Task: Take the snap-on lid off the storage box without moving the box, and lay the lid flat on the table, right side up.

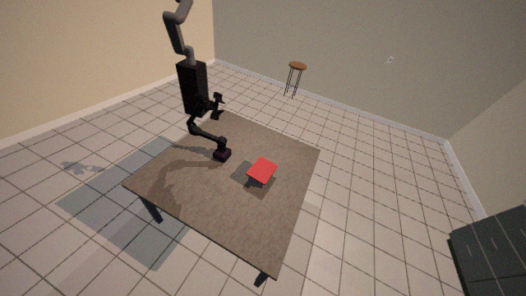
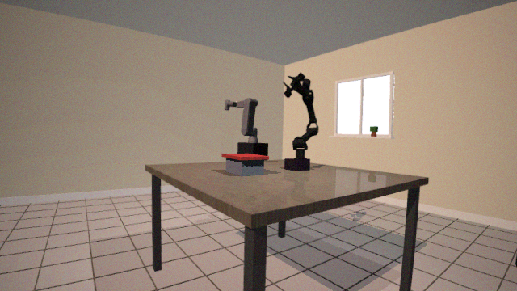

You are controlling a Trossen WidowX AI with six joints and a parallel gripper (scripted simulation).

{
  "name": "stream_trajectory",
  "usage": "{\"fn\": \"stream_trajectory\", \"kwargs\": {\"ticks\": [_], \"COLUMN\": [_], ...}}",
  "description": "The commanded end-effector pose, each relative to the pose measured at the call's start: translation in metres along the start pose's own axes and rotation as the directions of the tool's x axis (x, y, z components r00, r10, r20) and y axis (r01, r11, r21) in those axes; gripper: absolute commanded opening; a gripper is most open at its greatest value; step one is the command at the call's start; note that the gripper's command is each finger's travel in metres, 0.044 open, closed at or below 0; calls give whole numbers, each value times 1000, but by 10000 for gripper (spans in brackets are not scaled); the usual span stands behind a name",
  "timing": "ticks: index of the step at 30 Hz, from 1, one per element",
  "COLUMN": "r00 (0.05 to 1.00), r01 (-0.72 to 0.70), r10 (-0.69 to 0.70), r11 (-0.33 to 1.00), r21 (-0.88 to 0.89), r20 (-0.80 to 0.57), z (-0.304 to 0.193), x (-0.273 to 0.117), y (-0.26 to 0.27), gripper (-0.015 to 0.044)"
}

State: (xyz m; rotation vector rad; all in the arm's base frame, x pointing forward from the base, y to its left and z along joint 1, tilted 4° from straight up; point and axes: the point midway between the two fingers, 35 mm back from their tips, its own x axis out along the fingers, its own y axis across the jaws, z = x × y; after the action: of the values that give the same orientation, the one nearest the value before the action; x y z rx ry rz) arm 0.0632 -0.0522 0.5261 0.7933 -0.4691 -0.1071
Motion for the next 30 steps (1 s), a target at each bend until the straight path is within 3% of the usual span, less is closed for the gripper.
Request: {"fn": "stream_trajectory", "kwargs": {"ticks": [1,9,16,23,30], "r00": [993,930,831,700,485], "r01": [83,301,502,686,873], "r10": [-80,-263,-415,-546,-682], "r11": [996,946,846,694,413], "r21": [34,120,178,220,259], "r20": [-92,-258,-371,-460,-548], "z": [-47,-140,-207,-262,-319], "x": [36,86,102,95,55], "y": [-17,-76,-141,-208,-292], "gripper": [235,235,235,235,235]}}
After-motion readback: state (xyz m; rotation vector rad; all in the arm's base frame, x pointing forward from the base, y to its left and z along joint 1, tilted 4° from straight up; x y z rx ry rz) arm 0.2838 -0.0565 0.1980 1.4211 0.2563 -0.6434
